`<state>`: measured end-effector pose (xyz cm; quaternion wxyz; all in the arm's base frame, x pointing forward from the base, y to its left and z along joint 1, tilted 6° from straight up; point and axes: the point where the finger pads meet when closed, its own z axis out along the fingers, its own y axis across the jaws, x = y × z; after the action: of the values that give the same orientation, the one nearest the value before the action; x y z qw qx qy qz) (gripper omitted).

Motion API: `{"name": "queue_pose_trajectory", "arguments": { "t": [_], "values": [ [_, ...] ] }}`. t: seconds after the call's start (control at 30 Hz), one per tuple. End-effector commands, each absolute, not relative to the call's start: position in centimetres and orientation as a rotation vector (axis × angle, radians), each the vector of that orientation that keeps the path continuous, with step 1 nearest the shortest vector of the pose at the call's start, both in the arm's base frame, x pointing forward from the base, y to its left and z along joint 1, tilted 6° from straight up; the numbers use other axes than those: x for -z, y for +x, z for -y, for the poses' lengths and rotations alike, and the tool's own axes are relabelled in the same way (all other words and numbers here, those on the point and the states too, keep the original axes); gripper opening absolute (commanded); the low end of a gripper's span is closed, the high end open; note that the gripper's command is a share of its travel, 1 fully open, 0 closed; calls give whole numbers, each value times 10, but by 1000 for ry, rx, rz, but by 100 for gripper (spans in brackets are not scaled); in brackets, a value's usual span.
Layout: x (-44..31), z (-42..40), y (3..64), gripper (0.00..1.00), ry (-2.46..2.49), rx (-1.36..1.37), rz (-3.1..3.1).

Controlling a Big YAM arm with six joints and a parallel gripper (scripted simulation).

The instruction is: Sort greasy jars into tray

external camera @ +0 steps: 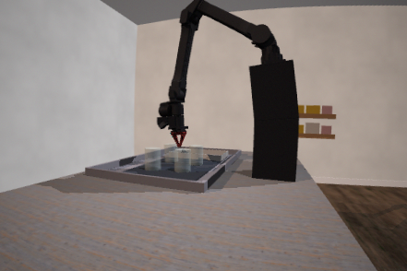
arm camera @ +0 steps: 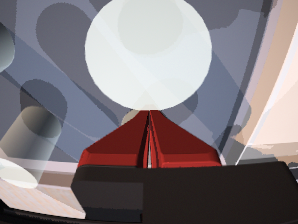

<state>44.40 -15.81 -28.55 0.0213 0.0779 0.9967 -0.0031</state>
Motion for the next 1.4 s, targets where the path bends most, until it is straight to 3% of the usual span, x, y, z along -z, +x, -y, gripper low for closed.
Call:
{"name": "queue_pose_trajectory", "arguments": {
  "t": [0.0, 1.37],
  "values": [
    [287, 162, 482, 0, 226, 30, -3024],
    [287, 163, 487, 0, 226, 30, -3024]
  ]
}}
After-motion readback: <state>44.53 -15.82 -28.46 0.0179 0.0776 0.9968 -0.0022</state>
